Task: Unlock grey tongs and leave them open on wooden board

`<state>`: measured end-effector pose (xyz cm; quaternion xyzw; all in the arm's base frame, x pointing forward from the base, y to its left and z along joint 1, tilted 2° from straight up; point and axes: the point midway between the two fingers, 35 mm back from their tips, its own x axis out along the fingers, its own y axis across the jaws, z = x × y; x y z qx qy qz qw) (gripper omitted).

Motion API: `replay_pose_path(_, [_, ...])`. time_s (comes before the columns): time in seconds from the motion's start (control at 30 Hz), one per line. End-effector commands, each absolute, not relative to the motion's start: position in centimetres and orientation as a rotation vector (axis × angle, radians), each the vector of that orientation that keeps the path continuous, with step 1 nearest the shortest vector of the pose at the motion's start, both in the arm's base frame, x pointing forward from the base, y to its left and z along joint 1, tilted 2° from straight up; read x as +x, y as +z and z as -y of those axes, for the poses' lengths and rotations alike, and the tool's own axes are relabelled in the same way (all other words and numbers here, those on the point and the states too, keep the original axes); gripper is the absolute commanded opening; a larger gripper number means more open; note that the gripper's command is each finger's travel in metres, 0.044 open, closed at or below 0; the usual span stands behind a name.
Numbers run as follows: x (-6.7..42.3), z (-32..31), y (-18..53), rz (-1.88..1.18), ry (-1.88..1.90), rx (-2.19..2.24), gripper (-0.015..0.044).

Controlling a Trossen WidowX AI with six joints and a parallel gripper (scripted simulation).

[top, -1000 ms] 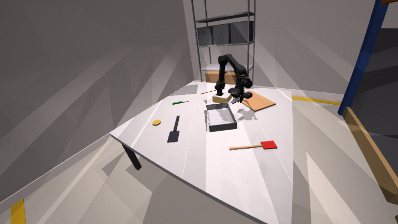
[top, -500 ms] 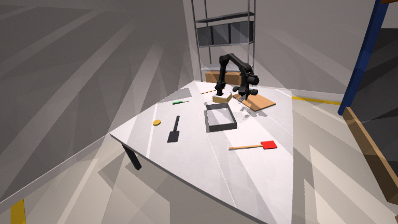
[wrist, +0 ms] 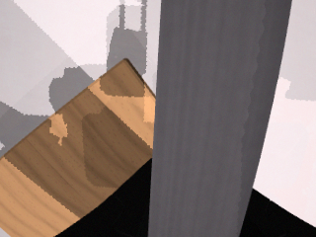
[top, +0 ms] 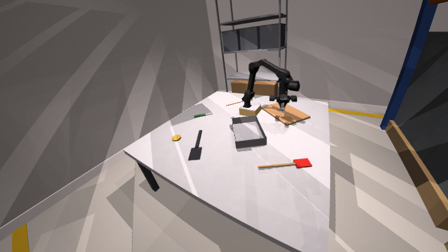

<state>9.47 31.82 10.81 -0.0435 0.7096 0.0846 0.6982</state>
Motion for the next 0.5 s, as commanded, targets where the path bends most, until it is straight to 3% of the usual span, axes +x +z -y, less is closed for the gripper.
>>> replay_pose_path(0.0, [7.3, -32.4, 11.0, -1.572, 0.264, -0.168, -0.015])
replay_pose_path(0.47, [-0.6, -33.4, 11.3, -1.53, 0.519, -0.413, -0.015])
